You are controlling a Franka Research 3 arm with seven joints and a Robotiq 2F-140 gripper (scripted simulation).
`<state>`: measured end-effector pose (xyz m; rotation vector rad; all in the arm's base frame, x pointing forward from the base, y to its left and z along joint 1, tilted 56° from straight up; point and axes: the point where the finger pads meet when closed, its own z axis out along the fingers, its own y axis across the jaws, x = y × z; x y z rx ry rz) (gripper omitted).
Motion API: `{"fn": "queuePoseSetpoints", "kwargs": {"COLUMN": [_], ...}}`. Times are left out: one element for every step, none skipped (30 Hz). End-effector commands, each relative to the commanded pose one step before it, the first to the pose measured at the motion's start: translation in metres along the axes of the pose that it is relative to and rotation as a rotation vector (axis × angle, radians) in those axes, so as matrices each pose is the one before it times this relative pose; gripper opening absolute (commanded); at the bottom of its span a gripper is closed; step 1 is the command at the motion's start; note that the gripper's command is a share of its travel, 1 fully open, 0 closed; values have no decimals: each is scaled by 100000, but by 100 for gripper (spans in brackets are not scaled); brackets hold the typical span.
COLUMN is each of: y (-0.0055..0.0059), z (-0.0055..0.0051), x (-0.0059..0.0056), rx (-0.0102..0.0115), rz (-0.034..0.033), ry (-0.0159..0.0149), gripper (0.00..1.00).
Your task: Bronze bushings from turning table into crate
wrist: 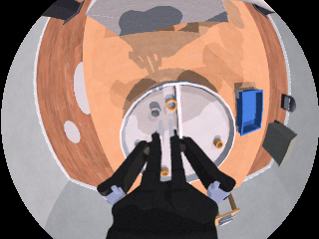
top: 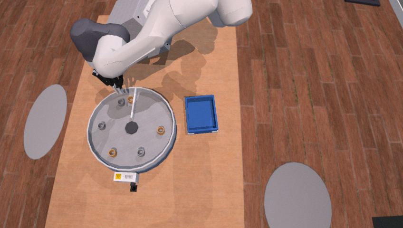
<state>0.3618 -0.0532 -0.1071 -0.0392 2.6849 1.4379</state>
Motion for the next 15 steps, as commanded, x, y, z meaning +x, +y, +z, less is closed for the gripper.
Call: {"fn": "queuePoseSetpoints", "kwargs": {"y": [-80, 0, 0, 0, 0, 0, 0, 0, 0, 0, 0, 0, 0, 0, 0], "z": [-2, 0, 0, 0, 0, 0, 0, 0, 0, 0, 0, 0, 0, 0, 0], "x": [-7, 0, 0, 0, 0, 0, 0, 0, 0, 0, 0, 0, 0, 0, 0], "rx": [202, 0, 0, 0, 0, 0, 0, 0, 0, 0, 0, 0, 0, 0, 0], "rz": [-720, 0, 0, 0, 0, 0, 0, 0, 0, 0, 0, 0, 0, 0, 0], "ry": [190, 0, 0, 0, 0, 0, 0, 0, 0, 0, 0, 0, 0, 0, 0], "gripper": [7, 7, 7, 7, 7, 9, 9, 9, 9, 9, 9, 9, 9, 9, 9]}}
